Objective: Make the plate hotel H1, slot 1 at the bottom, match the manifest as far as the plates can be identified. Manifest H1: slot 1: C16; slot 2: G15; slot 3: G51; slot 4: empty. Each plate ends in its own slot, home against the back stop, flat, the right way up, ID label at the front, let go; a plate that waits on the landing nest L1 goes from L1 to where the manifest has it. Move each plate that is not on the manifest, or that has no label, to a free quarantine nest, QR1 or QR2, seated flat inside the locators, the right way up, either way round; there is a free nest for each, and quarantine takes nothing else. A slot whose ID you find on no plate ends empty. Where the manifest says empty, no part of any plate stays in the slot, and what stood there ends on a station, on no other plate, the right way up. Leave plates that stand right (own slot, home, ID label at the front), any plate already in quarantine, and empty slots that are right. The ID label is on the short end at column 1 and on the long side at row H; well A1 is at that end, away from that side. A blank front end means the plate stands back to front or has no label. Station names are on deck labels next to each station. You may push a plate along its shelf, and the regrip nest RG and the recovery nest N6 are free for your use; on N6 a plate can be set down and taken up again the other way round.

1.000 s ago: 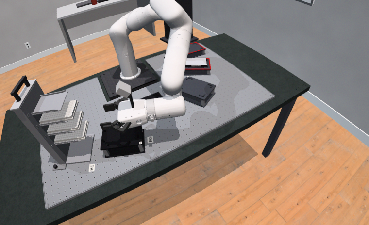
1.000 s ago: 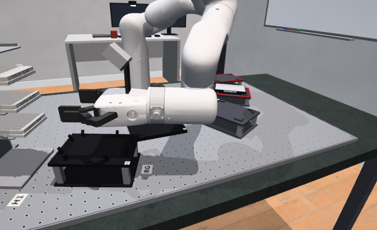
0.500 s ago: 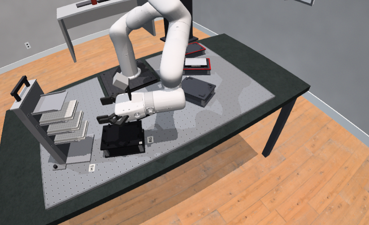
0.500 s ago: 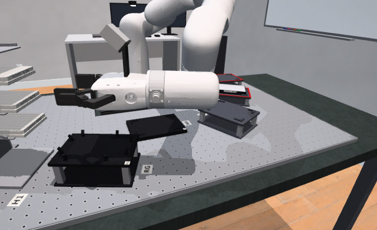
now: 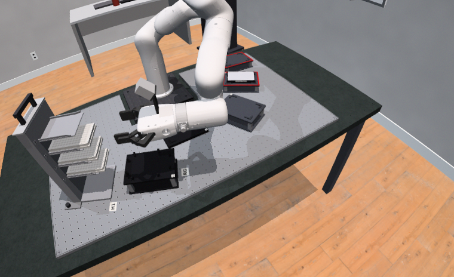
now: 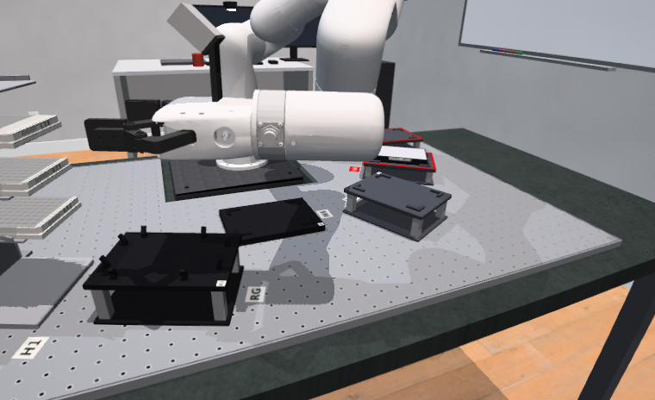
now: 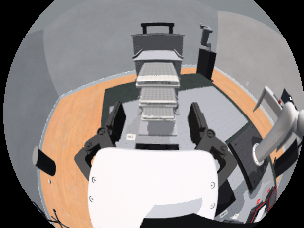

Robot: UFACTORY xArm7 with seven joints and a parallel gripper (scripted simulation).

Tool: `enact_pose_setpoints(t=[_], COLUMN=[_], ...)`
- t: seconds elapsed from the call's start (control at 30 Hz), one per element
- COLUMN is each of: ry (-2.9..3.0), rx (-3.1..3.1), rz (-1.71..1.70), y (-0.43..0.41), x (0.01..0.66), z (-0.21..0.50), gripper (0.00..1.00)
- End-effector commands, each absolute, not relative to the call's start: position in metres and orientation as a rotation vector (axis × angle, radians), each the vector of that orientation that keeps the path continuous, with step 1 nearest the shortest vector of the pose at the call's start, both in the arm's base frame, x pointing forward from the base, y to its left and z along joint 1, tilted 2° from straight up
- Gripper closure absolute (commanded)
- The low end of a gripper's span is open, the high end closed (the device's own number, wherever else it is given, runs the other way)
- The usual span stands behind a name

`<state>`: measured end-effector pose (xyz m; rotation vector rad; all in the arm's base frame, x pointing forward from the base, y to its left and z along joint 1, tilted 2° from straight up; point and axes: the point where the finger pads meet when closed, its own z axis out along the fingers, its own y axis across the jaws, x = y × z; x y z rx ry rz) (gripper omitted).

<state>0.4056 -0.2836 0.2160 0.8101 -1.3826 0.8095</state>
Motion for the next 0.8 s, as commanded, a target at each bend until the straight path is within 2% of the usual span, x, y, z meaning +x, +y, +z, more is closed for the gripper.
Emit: enact_pose_setpoints(t=[0.0, 0.77], ry=[-1.386, -1.385], rx=[0.808, 0.808], rz=[0.812, 0.812], y=[-0.2840, -0.2868], x=[0.4065, 0.4049], z=[0.2240, 0.2241], gripper=[0.00, 0.00])
